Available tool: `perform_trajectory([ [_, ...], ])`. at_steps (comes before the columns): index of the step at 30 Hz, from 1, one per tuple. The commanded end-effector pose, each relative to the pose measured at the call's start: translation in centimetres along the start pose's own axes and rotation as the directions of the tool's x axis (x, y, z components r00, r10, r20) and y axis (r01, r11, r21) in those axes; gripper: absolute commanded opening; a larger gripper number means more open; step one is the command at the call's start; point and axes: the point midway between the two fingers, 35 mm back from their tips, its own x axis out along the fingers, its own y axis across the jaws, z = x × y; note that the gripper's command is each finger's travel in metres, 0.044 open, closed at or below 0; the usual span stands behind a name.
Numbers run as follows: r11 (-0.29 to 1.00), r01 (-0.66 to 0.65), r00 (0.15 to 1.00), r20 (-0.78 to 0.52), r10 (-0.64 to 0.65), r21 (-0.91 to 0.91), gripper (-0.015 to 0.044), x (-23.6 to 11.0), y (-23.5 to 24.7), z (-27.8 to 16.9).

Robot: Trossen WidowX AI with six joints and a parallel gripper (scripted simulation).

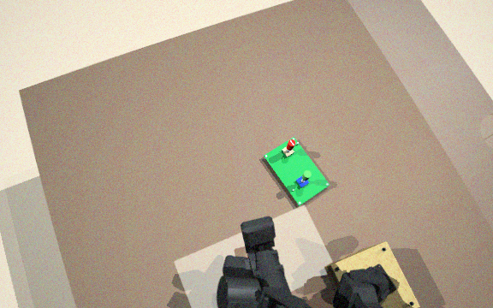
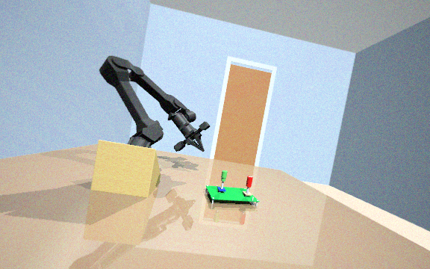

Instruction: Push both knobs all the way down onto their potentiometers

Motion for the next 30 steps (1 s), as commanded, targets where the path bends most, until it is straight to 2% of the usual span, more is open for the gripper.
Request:
perform_trajectory([
  [1, 0.998, -0.049, 0.994, -0.093, 0.052, 0.026, 0.0000, 1.0, -0.6, -0.6],
  [17, 0.941, -0.191, 0.892, -0.351, 0.284, 0.278, 0.0000, 4.3, -2.6, -4.2],
  [30, 0.785, -0.208, 0.780, -0.386, 0.493, 0.584, 0.0000, 6.5, -5.1, -8.2],
])
